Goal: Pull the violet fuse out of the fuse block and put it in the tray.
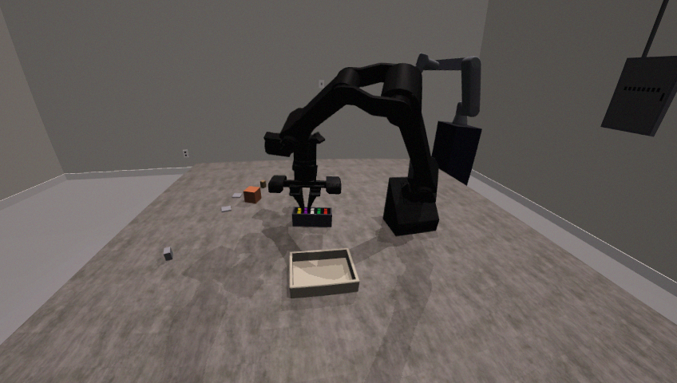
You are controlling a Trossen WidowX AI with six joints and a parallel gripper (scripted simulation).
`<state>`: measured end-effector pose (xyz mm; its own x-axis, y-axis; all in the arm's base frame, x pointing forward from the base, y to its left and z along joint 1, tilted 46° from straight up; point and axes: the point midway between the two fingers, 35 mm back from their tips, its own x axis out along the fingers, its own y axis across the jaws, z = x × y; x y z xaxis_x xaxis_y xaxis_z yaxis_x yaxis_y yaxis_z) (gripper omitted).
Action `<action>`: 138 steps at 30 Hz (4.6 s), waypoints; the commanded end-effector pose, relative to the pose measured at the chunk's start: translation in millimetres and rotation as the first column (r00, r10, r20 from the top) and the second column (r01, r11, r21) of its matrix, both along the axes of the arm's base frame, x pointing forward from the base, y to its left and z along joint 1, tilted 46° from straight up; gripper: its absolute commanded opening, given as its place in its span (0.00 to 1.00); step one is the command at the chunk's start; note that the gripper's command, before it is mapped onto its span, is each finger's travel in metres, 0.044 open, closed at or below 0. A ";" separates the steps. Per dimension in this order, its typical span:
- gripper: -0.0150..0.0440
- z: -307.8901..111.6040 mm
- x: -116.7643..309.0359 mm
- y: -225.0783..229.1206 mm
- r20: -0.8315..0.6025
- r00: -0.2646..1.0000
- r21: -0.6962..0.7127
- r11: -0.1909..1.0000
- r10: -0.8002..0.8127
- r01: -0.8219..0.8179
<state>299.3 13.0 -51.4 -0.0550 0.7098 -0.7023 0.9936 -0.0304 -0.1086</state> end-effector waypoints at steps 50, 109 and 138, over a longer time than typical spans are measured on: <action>0.25 17.1 2.1 -17.9 -0.001 1.000 0.002 1.000 -0.004 0.004; 0.25 83.5 10.9 -5.5 -0.003 1.000 -0.014 1.000 -0.010 0.010; 0.25 193.3 -23.9 102.5 -0.005 1.000 0.011 1.000 -0.005 0.005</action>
